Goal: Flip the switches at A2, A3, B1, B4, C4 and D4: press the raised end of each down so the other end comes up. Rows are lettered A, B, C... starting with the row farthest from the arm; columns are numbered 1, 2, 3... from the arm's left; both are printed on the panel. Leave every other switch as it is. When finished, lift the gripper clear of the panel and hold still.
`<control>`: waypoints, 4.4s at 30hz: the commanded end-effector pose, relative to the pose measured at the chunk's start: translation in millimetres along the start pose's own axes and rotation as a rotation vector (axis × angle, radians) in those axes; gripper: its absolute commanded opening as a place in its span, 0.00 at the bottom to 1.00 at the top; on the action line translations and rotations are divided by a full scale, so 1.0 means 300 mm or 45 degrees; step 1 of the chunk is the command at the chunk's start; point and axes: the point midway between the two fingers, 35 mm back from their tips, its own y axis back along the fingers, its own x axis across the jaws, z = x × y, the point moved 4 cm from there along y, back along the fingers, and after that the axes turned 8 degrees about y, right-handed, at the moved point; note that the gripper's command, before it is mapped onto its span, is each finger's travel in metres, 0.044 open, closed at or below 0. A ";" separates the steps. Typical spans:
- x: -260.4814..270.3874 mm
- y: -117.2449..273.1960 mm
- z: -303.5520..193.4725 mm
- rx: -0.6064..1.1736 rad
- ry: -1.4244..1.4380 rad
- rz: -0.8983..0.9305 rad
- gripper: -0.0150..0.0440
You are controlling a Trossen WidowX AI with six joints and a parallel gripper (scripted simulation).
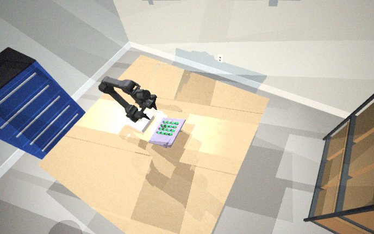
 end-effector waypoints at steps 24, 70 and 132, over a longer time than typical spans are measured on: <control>0.044 -0.397 0.266 -0.028 -0.003 0.027 0.25; 0.045 -0.480 0.270 -0.029 -0.003 0.027 0.25; -0.048 -0.404 0.177 -0.090 -0.001 0.014 0.25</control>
